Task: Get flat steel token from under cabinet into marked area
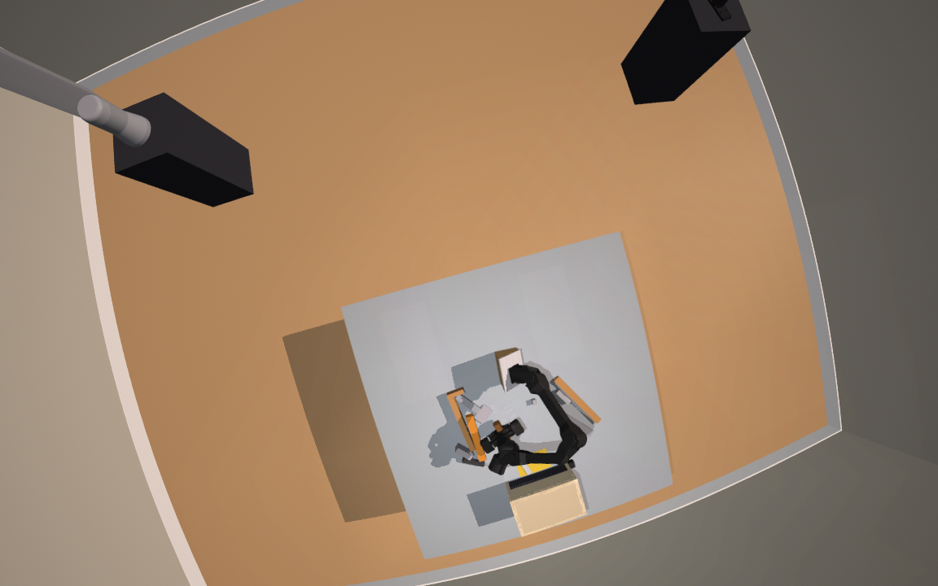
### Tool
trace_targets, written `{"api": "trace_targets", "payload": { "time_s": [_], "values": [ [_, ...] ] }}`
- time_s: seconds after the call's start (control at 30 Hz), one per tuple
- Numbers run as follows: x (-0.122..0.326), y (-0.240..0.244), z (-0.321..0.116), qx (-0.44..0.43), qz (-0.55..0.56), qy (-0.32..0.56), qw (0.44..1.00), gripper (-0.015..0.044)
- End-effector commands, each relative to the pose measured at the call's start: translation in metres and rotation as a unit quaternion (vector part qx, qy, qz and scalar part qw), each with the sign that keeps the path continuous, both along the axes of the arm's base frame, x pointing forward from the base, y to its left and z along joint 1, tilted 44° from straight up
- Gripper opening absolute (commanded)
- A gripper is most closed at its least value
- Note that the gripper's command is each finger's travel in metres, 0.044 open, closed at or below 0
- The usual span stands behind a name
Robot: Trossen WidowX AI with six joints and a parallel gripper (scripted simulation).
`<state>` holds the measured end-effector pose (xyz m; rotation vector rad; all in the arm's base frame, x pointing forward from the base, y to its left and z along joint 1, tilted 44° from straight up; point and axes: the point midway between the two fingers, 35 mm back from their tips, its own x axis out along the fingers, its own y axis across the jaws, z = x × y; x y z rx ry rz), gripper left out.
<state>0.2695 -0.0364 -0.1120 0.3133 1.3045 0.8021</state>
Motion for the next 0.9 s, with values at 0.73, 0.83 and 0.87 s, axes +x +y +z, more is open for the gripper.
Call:
{"api": "trace_targets", "payload": {
  "time_s": [0.73,0.83,0.87],
  "values": [
    [-0.010,-0.015,-0.012,-0.002,0.018,-0.015,1.000,0.0000],
    [-0.009,-0.018,-0.013,-0.002,0.021,-0.018,1.000,0.0000],
    [-0.009,-0.018,-0.014,-0.002,0.022,-0.019,1.000,0.0000]
  ]
}}
